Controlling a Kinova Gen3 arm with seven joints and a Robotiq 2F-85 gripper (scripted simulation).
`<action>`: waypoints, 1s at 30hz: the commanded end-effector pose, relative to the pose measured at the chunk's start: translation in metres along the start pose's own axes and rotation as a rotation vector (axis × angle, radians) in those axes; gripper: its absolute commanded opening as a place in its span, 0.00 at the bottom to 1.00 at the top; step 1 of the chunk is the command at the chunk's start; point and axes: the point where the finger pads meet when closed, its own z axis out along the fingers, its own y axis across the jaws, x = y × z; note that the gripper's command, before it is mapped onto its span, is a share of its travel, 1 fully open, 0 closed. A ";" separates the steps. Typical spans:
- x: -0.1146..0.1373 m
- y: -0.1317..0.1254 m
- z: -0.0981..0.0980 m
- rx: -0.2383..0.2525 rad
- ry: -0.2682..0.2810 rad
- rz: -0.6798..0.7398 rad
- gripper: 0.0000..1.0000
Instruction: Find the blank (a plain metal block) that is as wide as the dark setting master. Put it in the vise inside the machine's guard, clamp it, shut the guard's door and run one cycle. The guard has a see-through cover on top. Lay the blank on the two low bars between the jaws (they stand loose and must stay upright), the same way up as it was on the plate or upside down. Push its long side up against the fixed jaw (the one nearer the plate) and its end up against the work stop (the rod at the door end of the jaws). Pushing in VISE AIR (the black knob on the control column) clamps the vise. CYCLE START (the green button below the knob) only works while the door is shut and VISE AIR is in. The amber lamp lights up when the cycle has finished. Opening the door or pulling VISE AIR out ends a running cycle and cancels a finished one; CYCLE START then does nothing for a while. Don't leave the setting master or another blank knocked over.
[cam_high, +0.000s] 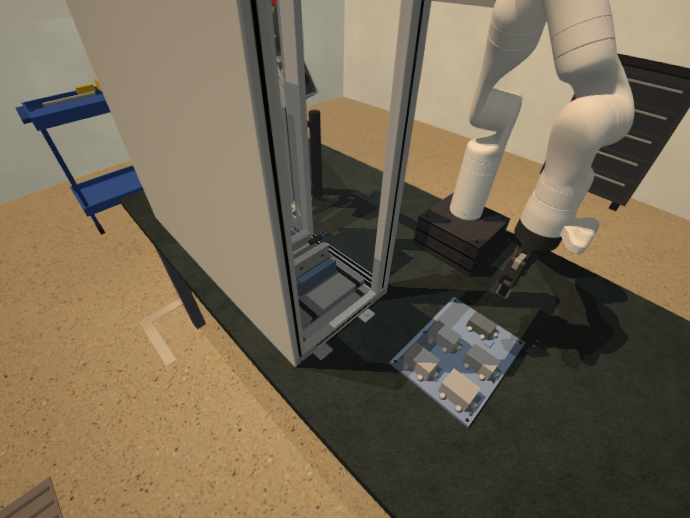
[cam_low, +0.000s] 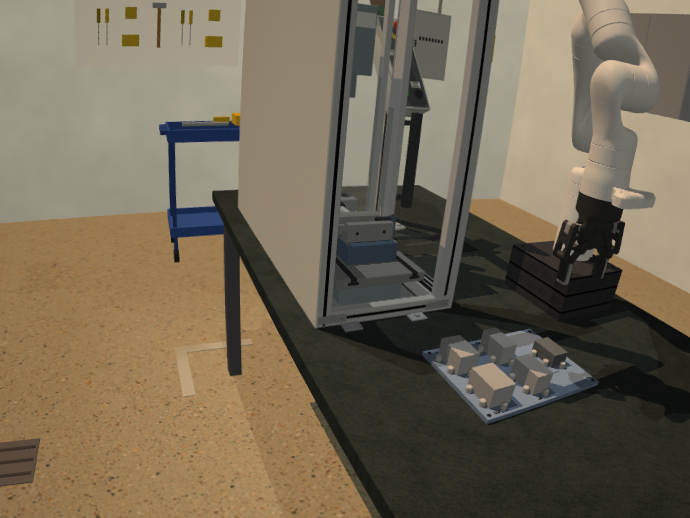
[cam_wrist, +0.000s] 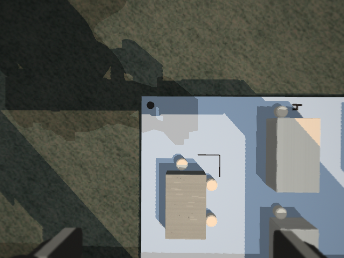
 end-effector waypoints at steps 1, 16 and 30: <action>-0.007 0.004 0.031 -0.005 0.001 0.001 1.00; -0.012 0.006 0.048 -0.005 0.001 0.001 1.00; -0.013 0.006 0.058 -0.005 0.001 0.001 1.00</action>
